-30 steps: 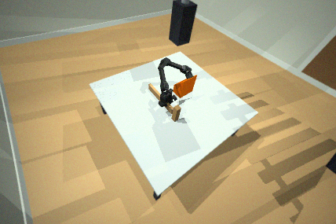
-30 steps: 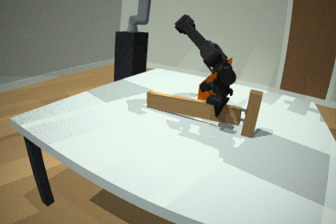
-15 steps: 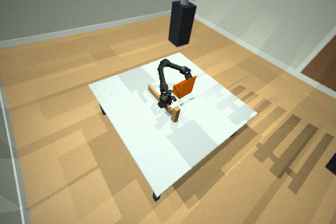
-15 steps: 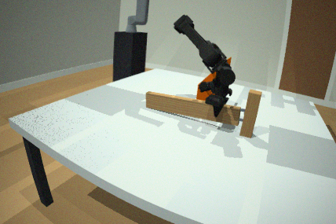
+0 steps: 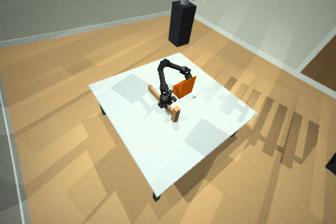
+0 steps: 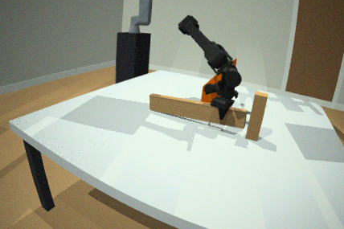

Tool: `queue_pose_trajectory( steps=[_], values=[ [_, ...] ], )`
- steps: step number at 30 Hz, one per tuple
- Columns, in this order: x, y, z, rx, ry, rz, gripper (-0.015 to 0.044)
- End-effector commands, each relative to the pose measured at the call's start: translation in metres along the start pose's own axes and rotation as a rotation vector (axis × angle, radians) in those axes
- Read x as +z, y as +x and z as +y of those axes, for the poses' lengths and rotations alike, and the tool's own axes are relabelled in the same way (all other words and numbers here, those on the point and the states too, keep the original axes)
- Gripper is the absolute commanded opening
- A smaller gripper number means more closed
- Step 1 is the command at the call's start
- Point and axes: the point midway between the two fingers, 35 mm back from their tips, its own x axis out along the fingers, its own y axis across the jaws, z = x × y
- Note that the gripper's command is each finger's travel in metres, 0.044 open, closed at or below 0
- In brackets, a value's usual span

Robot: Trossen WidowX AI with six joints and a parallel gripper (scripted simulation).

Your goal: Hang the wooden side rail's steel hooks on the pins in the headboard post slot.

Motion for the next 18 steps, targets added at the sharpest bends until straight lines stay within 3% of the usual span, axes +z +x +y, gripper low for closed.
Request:
queue_pose_trajectory(
  steps=[1, 18],
  values=[
    [-0.0033, -0.0026, 0.0011, 0.006, -0.001, 0.005, 0.0000],
    [-0.0051, -0.0026, 0.0004, 0.006, -0.001, 0.005, 0.0000]
  ],
)
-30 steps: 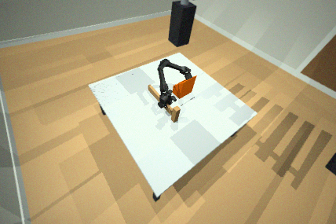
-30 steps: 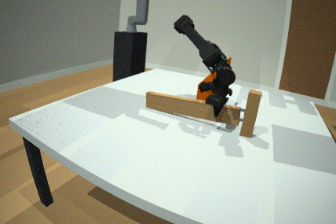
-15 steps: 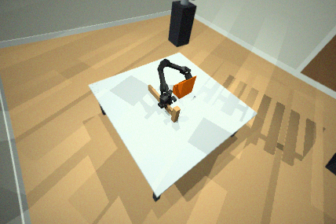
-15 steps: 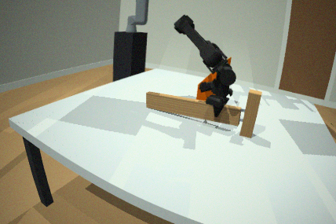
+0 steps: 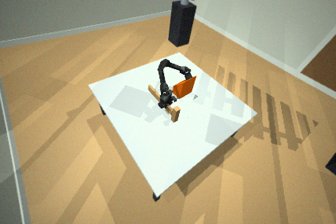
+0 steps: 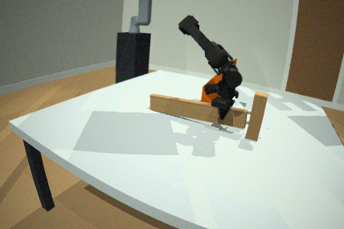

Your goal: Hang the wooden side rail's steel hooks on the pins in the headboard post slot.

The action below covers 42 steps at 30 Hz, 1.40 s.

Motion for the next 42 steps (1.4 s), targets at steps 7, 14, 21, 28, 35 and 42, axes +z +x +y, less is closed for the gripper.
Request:
queue_pose_trajectory(
  steps=[7, 14, 21, 28, 35, 42],
  values=[
    [-0.0039, -0.0021, 0.0013, 0.006, -0.001, 0.004, 0.0000],
    [-0.0047, -0.0028, 0.0007, 0.006, -0.001, 0.004, 0.0000],
    [-0.0054, -0.0028, 0.0002, 0.006, -0.001, 0.005, 0.0000],
    [-0.0062, -0.0020, 0.0008, 0.006, -0.001, 0.005, 0.0000],
    [-0.0070, -0.0024, 0.0010, 0.006, -0.001, 0.005, 0.0000],
    [-0.0078, -0.0031, 0.0003, 0.006, -0.001, 0.005, 0.0000]
  ],
)
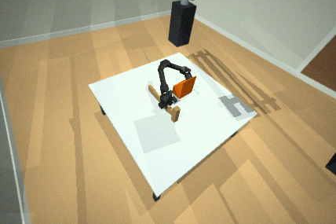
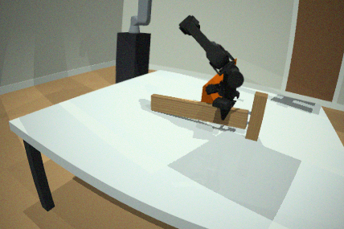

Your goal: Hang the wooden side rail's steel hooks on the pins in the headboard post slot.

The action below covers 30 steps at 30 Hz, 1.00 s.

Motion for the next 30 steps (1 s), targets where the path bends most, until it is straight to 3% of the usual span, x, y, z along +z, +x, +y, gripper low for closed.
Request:
queue_pose_trajectory(
  steps=[1, 30],
  values=[
    [-0.0034, -0.0032, 0.0002, 0.006, -0.002, 0.005, 0.0000],
    [-0.0066, -0.0027, 0.0006, 0.006, -0.002, 0.005, 0.0000]
  ],
)
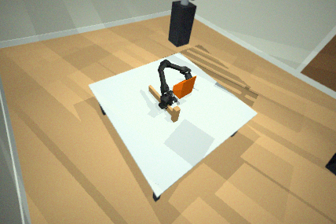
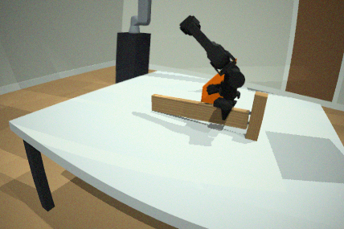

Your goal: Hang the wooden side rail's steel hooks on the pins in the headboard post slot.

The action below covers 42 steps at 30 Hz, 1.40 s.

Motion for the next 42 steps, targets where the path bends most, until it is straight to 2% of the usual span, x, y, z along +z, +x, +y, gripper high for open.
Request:
queue_pose_trajectory(
  steps=[1, 42],
  values=[
    [-0.0032, -0.0025, 0.0011, 0.006, -0.001, 0.005, 0.0000],
    [-0.0065, -0.0010, 0.0011, 0.006, -0.001, 0.005, 0.0000]
  ],
)
